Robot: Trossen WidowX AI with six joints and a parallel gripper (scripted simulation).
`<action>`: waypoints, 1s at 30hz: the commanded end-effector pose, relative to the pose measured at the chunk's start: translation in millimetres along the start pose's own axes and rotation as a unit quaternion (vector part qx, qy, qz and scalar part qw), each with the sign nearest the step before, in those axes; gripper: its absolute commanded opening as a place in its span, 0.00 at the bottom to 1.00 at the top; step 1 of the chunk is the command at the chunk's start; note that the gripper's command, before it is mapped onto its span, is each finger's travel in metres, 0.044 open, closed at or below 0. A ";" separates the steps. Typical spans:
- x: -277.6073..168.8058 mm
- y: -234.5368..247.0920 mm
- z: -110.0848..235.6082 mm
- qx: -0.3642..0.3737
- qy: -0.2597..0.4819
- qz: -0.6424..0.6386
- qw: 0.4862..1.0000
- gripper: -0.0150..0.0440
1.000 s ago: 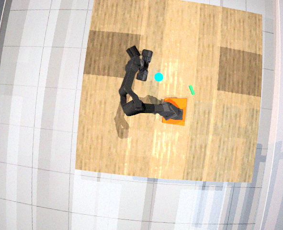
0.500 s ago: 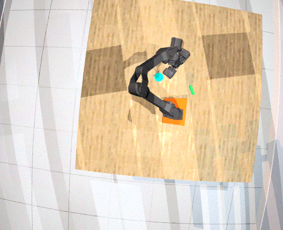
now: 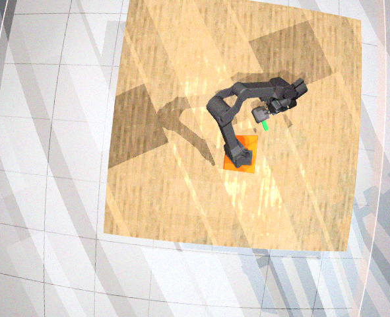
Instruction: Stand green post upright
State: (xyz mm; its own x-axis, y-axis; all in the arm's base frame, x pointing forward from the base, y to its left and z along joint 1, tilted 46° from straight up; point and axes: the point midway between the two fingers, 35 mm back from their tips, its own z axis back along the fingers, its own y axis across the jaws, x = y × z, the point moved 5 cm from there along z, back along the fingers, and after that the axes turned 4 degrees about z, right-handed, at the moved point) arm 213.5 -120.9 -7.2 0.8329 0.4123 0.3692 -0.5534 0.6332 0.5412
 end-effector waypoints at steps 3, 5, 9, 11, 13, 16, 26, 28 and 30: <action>-21.8 -0.7 0.7 0.021 -0.031 -0.028 0.999 0.65; -21.8 -0.7 0.7 0.021 -0.031 -0.028 0.999 0.65; -16.8 -5.2 -38.3 0.019 -0.030 -0.029 0.999 0.65; -14.2 -4.4 -69.0 0.019 -0.030 -0.028 0.999 0.65; -13.3 0.1 -98.0 0.021 -0.031 -0.028 0.999 0.65; -13.7 5.4 -117.7 0.023 -0.033 -0.027 0.999 0.65; -13.7 5.4 -117.7 0.023 -0.033 -0.027 0.999 0.47; -13.7 5.4 -117.7 0.023 -0.033 -0.027 0.999 0.38; -13.7 5.4 -117.7 0.023 -0.033 -0.027 0.999 0.29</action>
State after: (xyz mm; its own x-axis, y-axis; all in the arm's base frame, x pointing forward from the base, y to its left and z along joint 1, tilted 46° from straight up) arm 200.6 -47.3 -97.6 0.8584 0.3389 0.3851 -0.5116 0.6211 0.5937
